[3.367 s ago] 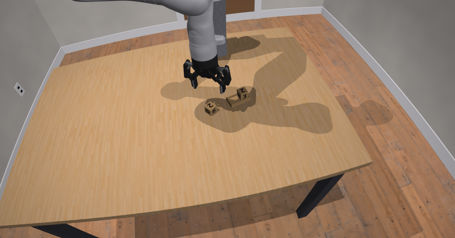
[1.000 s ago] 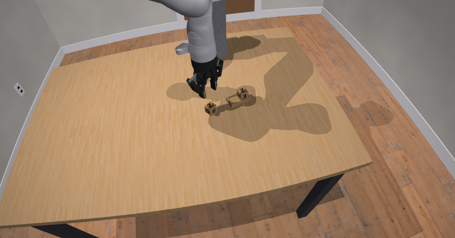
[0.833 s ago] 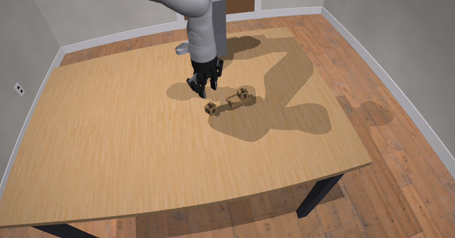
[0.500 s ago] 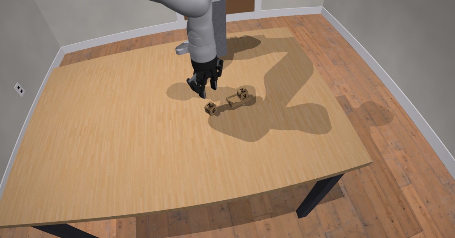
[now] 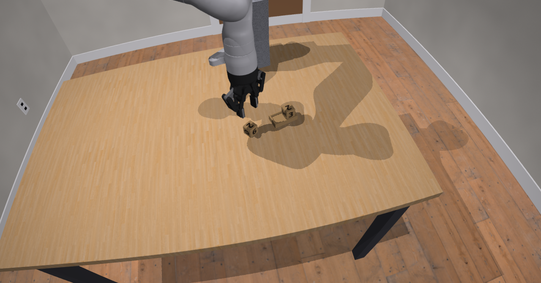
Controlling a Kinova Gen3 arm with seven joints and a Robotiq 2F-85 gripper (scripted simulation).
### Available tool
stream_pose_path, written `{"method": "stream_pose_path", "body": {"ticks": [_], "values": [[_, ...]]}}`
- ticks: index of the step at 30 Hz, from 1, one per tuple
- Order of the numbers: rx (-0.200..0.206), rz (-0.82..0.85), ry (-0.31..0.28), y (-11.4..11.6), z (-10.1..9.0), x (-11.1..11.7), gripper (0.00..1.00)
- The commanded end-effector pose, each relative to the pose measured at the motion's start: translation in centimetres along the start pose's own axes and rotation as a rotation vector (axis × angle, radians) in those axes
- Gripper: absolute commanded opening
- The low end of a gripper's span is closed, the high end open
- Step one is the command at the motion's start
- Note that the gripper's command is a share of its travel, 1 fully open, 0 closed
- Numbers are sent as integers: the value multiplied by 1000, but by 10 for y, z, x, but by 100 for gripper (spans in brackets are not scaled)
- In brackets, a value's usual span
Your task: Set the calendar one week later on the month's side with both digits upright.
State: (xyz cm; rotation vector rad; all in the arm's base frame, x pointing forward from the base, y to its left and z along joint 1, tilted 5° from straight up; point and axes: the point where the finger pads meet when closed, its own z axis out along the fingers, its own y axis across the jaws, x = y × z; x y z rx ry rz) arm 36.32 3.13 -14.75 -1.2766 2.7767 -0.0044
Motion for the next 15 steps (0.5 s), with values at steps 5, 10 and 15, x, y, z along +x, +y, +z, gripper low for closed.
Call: {"method": "stream_pose_path", "body": {"ticks": [5, 10, 15], "values": [[-1, 0, 0, 0, 3, 0, 48], [-1, 0, 0, 0, 9, 0, 48], [-1, 0, 0, 0, 16, 0, 48]]}}
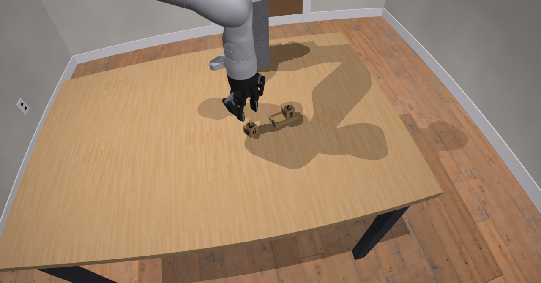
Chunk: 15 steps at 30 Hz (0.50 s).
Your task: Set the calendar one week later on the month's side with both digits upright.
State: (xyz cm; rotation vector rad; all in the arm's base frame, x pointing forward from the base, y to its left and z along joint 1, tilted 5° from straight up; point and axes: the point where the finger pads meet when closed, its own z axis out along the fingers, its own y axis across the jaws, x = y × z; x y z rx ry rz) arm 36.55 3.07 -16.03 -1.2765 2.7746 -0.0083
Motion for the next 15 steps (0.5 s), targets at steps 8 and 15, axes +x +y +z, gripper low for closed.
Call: {"method": "stream_pose_path", "body": {"ticks": [8, 15], "values": [[-4, 1, 1, 2, 13, 0, 48], [-4, 1, 1, 1, 23, 0, 48]]}}
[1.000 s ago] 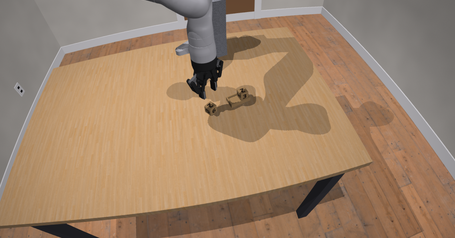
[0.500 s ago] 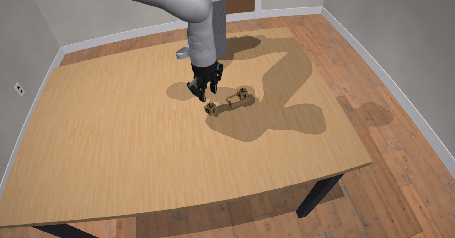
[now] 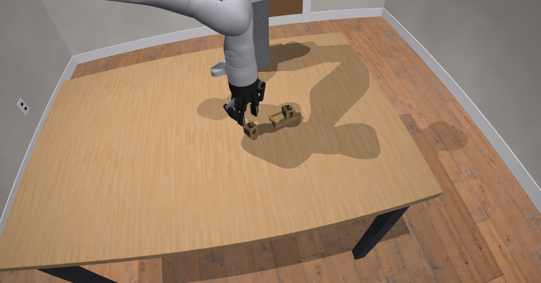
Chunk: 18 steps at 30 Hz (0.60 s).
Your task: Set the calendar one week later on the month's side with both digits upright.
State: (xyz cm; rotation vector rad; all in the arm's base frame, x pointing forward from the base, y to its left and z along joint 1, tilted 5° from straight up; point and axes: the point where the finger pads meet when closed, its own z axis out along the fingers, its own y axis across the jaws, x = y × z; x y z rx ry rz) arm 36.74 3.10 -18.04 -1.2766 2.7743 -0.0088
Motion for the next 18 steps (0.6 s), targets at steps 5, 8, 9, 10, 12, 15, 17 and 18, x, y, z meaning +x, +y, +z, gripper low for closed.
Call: {"method": "stream_pose_path", "body": {"ticks": [5, 8, 9, 10, 12, 15, 17, 18], "values": [[-4, 1, 1, 2, 9, 0, 48], [-4, 1, 1, 2, 10, 0, 48], [-4, 1, 1, 2, 11, 0, 48], [-4, 1, 1, 2, 12, 0, 48], [-4, 1, 1, 2, 14, 0, 48], [-4, 1, 1, 2, 15, 0, 48], [-4, 1, 1, 2, 16, 0, 48], [-4, 1, 1, 2, 16, 0, 48]]}}
